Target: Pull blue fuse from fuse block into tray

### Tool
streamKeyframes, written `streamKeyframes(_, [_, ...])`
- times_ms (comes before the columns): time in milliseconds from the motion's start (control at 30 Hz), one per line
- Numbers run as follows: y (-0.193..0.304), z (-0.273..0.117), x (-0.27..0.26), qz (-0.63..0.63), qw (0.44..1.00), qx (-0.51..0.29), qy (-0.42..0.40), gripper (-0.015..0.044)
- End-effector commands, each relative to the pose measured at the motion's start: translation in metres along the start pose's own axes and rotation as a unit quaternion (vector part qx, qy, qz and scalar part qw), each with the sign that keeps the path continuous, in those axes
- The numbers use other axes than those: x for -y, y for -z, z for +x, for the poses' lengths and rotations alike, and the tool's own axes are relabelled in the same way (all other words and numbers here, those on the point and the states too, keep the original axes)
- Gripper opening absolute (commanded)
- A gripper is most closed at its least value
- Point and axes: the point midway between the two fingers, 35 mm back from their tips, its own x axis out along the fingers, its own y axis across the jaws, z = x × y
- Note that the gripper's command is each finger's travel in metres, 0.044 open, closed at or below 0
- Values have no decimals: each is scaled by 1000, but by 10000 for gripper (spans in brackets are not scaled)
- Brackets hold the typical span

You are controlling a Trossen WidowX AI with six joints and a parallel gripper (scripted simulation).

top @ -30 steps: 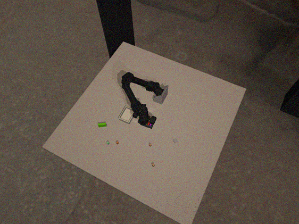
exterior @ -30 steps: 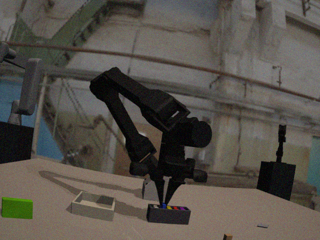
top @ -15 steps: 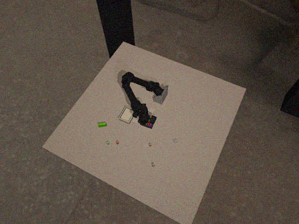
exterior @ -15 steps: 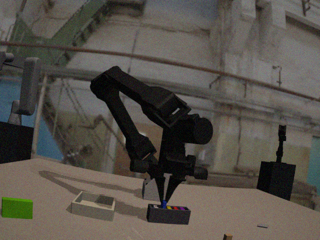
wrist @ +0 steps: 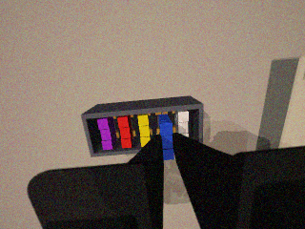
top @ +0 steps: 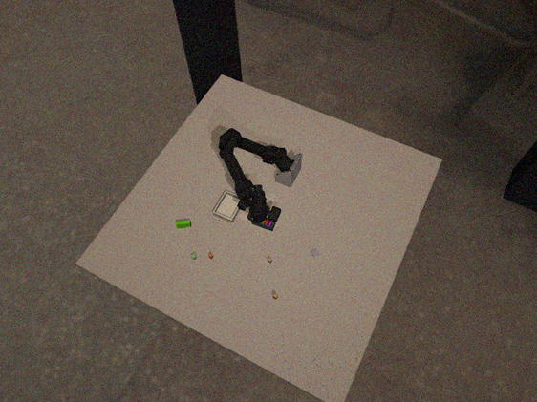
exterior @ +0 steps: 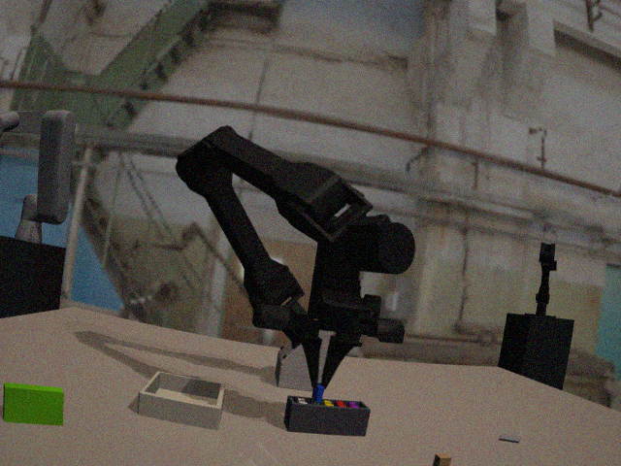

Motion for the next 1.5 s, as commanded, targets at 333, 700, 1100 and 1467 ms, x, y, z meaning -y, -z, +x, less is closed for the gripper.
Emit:
streamKeyframes(333, [0,-7,0,2,1000,-1,-2,0])
streamKeyframes(700, [1,-12,0,2,1000,-1,-1,0])
streamKeyframes(1100, [0,-31,0,1,1000,-1,-2,0])
streamKeyframes(1467, [-5,-36,38,0,1000,0,-7,0])
